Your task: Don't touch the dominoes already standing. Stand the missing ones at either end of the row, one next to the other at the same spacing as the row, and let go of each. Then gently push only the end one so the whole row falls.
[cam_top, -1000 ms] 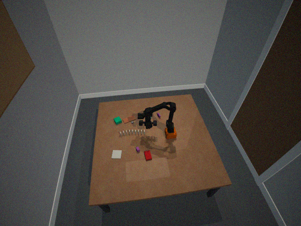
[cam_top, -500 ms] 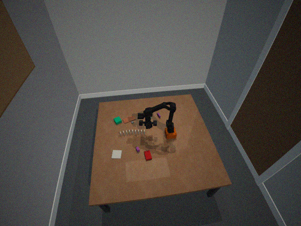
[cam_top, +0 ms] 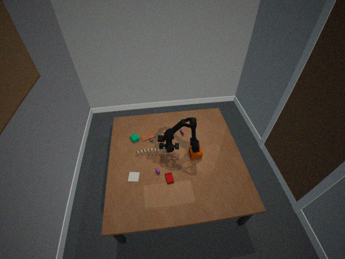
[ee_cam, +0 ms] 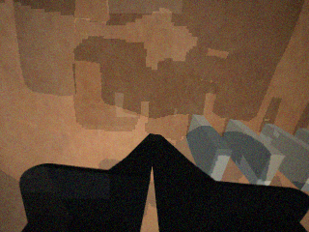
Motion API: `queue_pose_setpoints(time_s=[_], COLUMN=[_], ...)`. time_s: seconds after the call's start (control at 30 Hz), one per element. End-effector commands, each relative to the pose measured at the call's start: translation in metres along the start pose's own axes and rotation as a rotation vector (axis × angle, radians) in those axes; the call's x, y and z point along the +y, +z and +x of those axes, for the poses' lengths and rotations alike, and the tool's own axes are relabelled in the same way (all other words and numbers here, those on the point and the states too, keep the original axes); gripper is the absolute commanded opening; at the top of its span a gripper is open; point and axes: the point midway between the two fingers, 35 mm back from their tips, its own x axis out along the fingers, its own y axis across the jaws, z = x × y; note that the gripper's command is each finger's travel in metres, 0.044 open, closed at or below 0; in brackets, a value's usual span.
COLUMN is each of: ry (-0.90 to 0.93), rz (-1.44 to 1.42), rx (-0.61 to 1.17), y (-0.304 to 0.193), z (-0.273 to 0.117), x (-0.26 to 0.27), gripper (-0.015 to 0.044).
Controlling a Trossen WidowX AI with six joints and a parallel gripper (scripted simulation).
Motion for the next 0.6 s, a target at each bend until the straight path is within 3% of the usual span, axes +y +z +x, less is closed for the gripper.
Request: queue_pose_setpoints(time_s=[0.0, 0.57], ry=[0.008, 0.006], rz=[-0.003, -0.003], rx=[-0.005, -0.005], y=[0.001, 0.002], z=[0.007, 0.006], x=[0.001, -0.027], gripper=[0.0, 0.0])
